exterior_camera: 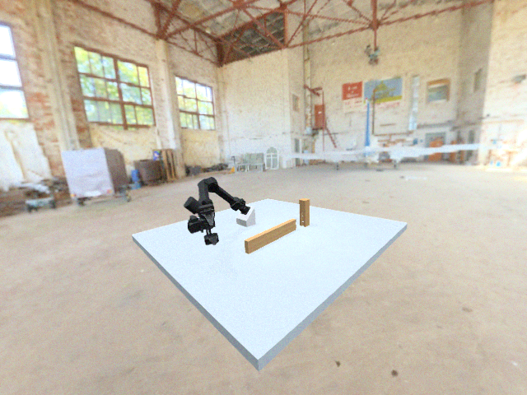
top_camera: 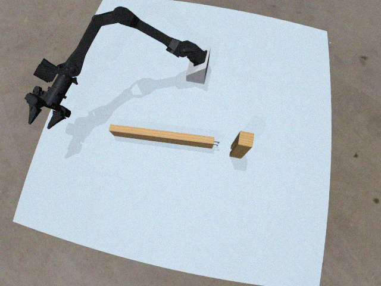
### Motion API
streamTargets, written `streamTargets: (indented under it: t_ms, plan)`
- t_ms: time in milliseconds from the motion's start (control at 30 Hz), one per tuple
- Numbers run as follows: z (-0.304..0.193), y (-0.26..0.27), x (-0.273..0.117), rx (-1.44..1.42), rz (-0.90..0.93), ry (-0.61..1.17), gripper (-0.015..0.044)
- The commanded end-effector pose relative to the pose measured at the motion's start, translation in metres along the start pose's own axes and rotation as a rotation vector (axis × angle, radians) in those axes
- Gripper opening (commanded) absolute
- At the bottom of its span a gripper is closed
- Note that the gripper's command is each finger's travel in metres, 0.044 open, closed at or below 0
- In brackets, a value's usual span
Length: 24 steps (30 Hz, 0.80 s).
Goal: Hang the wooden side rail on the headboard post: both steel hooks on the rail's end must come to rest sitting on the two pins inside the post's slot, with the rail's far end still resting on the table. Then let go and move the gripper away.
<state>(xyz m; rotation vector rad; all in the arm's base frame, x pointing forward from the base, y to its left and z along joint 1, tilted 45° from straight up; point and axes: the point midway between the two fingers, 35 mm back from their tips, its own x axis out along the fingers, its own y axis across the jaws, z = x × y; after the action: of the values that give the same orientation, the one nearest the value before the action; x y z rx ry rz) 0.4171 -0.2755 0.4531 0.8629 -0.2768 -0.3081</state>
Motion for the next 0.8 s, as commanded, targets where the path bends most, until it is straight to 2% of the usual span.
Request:
streamTargets:
  t_ms: [0, 333, 500, 767]
  plan:
    - [-0.052, -0.019, 0.019, -0.066, -0.014, 0.059, 0.0440]
    - [-0.205, -0.059, 0.034, -0.280, -0.027, 0.226, 0.0440]
    - [-0.278, -0.075, 0.022, -0.395, -0.019, 0.308, 0.0440]
    - [-0.360, -0.092, -0.008, -0.549, 0.005, 0.408, 0.0440]
